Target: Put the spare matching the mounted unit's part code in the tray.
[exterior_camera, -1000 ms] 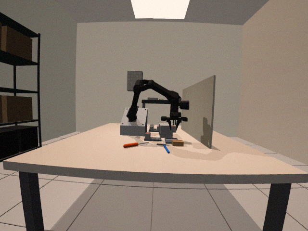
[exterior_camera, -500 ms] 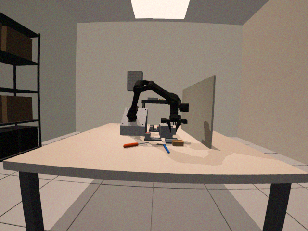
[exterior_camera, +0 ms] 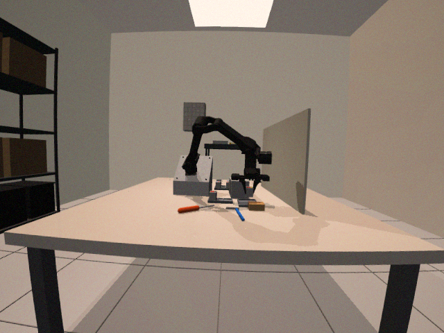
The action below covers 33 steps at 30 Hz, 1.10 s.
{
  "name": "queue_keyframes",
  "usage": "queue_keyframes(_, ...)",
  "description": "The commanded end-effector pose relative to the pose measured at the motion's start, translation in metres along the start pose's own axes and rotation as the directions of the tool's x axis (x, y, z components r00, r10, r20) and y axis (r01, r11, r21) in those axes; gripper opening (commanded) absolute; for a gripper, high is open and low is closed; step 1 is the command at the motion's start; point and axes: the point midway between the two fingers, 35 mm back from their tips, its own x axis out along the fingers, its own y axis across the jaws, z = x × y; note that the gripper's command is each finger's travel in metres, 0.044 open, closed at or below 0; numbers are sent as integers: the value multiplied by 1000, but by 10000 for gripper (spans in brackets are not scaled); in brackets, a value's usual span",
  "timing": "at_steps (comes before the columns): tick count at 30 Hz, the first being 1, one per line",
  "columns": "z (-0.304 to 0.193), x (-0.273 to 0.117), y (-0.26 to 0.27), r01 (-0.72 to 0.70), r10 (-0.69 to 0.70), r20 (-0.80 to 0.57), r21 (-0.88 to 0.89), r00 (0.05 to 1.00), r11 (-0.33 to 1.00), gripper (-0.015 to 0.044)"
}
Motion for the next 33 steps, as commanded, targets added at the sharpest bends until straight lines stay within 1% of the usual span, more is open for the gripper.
queue_keyframes(1, -1, 5, -1, -1, 1, -2, -5, 1000, 1000, 0)
queue_keyframes(25, 0, 28, -6, 0, 0, 5, -6, 1000, 1000, 0)
queue_keyframes(33, 2, 24, -5, 1, -1, 7, -1, 1000, 1000, 210)
